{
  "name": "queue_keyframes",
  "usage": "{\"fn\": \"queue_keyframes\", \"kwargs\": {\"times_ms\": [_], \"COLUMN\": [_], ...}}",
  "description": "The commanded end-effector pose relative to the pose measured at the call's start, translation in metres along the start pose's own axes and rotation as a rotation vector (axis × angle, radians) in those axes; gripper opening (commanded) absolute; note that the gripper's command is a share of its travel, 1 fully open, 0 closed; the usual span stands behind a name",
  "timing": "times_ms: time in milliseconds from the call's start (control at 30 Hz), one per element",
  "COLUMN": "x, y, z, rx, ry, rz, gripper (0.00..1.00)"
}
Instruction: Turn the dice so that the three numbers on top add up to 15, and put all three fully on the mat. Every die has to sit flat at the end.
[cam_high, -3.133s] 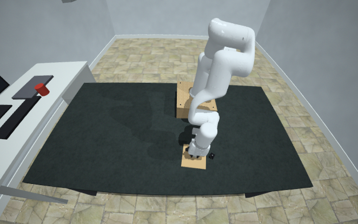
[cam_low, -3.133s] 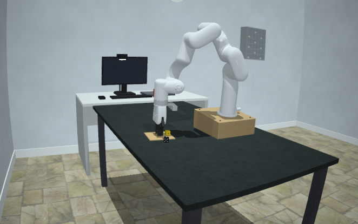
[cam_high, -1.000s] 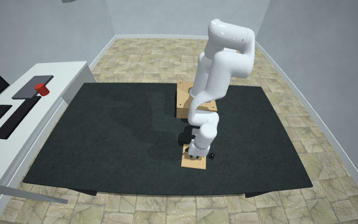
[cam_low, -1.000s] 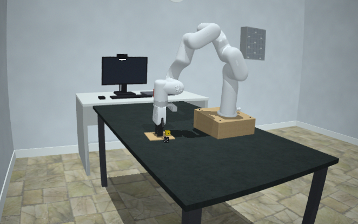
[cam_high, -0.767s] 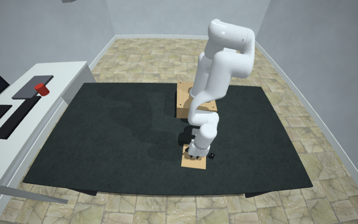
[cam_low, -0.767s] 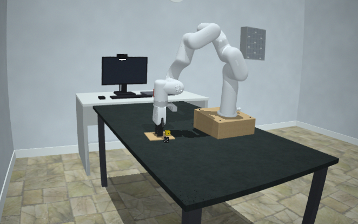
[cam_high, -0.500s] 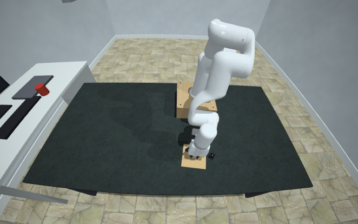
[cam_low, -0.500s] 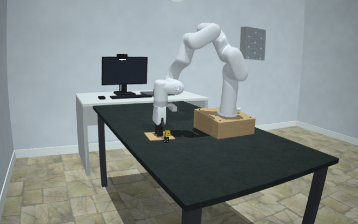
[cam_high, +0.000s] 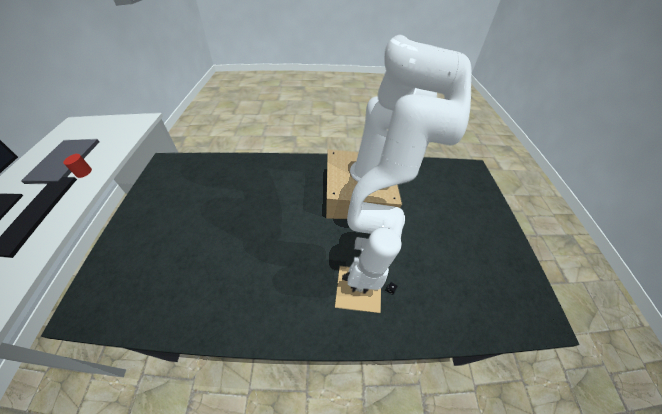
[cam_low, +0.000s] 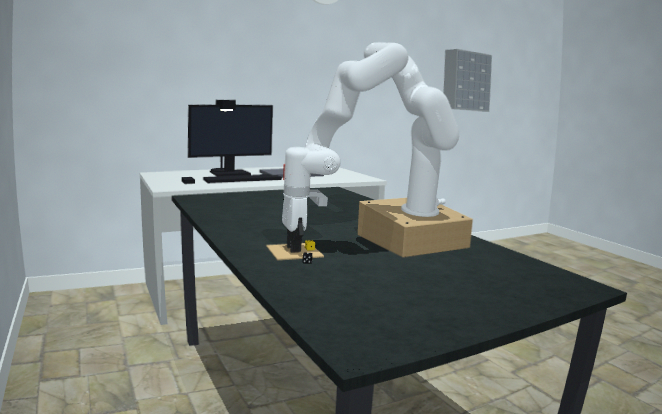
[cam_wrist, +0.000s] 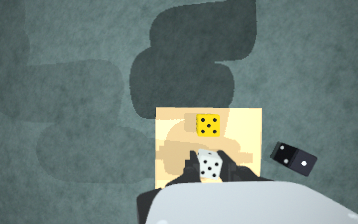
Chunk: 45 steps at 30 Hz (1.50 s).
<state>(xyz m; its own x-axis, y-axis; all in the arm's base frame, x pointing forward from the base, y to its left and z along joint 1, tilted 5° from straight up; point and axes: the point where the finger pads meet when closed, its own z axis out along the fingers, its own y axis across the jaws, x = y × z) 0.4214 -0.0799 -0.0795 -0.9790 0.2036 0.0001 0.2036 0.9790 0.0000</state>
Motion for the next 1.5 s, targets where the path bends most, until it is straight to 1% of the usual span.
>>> {"fn": "queue_keyframes", "kwargs": {"times_ms": [0,67,100,167,200,267,300,367,400,800,900,1000,1133,1200,1467], "x": [-0.001,-0.001,-0.001,-0.001,-0.001,-0.001,-0.001,-0.001,-0.001,-0.001,-0.001,-0.001,-0.001,-0.001,-0.001], "y": [0.000,0.000,0.000,0.000,0.000,0.000,0.000,0.000,0.000,0.000,0.000,-0.001,-0.002,-0.002,-0.006], "z": [-0.001,-0.001,-0.001,-0.001,-0.001,-0.001,-0.001,-0.001,-0.001,-0.001,-0.004,-0.011,-0.028,-0.028,-0.071], "rx": [0.000,0.000,0.000,0.000,0.000,0.000,0.000,0.000,0.000,0.000,0.000,0.000,0.000,0.000,0.000], "ry": [-0.003,-0.003,-0.003,-0.003,-0.003,-0.003,-0.003,-0.003,-0.003,-0.003,-0.003,-0.003,-0.003,-0.003,-0.002], "rz": [0.000,0.000,0.000,0.000,0.000,0.000,0.000,0.000,0.000,0.000,0.000,0.000,0.000,0.000,0.000], "gripper": [0.25,0.25,0.29,0.29,0.33,0.33,0.37,0.37,0.42,0.42,0.42,0.42,0.42,0.42,0.42]}}
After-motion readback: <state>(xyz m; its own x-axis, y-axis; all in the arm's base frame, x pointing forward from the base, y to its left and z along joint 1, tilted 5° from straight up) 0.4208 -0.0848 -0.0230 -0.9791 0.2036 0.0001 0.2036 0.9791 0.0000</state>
